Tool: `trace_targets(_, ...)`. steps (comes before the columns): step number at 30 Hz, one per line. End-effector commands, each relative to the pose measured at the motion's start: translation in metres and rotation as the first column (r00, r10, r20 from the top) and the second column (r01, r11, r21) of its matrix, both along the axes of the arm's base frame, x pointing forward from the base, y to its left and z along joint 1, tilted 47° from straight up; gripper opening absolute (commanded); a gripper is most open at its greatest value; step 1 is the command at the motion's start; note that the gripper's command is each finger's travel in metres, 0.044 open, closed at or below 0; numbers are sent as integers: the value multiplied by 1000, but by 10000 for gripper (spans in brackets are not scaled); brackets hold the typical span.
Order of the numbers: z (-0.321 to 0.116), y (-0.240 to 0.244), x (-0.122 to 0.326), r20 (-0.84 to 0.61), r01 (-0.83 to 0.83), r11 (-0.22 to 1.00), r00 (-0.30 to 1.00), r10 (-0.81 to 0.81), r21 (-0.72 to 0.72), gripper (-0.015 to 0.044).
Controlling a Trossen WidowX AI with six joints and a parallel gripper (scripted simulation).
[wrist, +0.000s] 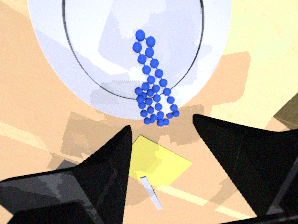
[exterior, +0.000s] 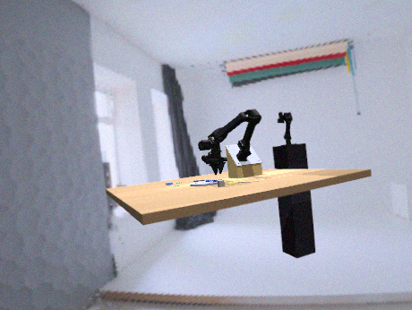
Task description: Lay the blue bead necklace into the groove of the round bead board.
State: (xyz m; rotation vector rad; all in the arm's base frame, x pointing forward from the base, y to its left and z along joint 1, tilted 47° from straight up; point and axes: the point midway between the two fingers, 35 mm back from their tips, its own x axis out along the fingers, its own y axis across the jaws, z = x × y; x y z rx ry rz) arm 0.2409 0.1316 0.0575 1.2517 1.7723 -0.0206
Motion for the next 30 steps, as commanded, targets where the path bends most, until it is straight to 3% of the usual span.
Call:
trace_targets(1,3,2,-8,26,-28,1000,999,28,5,310)
trace_targets(30,-22,29,-10,26,-28,1000,999,28,6,310)
